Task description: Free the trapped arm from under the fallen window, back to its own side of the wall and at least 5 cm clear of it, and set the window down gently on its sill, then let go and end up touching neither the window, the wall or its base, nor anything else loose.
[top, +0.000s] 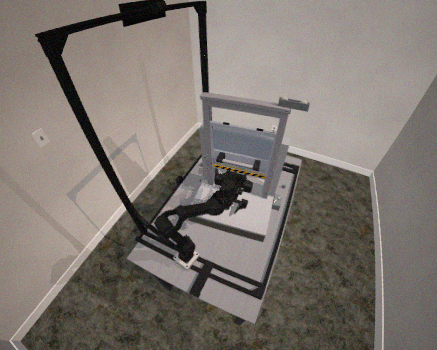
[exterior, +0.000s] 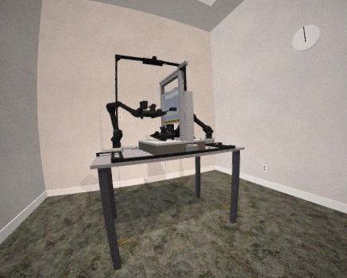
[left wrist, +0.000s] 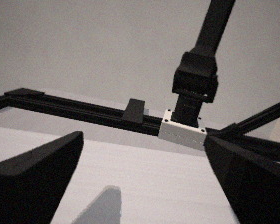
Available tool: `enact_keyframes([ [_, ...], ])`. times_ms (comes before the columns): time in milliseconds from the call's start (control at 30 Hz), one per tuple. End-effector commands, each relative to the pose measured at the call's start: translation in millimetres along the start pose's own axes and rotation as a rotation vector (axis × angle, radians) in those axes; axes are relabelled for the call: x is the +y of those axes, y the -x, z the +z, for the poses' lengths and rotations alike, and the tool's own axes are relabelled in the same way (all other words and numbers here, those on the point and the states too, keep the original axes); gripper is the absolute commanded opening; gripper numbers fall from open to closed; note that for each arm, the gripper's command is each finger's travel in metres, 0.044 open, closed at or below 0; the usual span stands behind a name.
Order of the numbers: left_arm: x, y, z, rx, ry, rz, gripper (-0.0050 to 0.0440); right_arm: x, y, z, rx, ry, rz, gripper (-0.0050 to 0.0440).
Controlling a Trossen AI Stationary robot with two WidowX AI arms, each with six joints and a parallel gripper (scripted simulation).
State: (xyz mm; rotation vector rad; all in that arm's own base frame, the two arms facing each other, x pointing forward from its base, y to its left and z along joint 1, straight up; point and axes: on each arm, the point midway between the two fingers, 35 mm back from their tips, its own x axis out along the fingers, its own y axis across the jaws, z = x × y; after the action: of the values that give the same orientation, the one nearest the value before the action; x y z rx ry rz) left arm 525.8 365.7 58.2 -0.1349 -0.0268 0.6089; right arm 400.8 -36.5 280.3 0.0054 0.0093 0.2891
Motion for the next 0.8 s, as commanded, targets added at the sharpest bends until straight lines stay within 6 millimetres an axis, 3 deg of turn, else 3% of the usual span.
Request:
enact_keyframes([
  [0, 0, 0, 1, 0.0, 0.014, 0.003, 0.04, -2, -8, 4, -0.008, 0.007, -0.003, 0.04],
  [767, 0, 0, 1, 0.0, 0.014, 0.003, 0.04, -2, -43, 3, -0.008, 0.007, -0.003, 0.04],
])
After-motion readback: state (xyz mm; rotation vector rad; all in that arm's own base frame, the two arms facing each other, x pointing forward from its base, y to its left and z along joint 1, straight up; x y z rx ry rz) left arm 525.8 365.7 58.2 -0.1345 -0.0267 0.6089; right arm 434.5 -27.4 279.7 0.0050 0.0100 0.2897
